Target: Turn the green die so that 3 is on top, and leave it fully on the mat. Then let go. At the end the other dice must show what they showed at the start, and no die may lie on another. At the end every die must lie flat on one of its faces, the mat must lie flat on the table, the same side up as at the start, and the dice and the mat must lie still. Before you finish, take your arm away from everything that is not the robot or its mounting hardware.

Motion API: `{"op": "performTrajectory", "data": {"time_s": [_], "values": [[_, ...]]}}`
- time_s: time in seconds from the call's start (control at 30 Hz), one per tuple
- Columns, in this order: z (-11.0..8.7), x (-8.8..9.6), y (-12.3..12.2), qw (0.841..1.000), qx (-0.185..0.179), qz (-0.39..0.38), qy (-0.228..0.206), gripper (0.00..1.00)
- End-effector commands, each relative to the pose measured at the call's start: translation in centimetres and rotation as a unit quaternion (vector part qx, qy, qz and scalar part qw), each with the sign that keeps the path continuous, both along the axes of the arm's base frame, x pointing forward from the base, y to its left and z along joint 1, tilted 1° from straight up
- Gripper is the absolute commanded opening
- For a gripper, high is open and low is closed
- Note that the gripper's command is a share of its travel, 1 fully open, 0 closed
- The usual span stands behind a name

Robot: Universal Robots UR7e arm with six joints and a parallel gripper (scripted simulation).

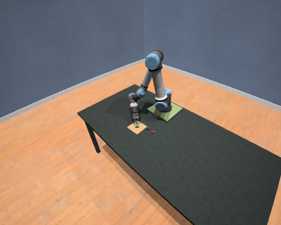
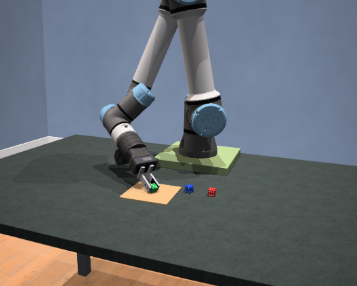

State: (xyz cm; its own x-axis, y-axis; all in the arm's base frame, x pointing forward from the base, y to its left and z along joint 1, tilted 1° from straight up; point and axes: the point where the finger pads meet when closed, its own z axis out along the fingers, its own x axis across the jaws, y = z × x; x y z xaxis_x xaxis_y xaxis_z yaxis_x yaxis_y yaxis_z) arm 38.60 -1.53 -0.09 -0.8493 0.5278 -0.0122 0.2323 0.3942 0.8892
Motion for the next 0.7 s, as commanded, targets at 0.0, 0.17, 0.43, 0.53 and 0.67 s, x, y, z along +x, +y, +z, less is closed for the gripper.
{"op": "performTrajectory", "data": {"time_s": [0.0, 0.17, 0.43, 0.53, 0.67], "values": [[0.02, 0.02, -0.02, 1.000, 0.000, 0.000, 0.000, 0.40], [0.02, 0.02, -0.02, 1.000, 0.000, 0.000, 0.000, 0.46], [0.02, 0.02, -0.02, 1.000, 0.000, 0.000, 0.000, 0.58], [0.02, 0.02, -0.02, 1.000, 0.000, 0.000, 0.000, 0.64], [0.02, 0.02, -0.02, 1.000, 0.000, 0.000, 0.000, 0.70]]}}
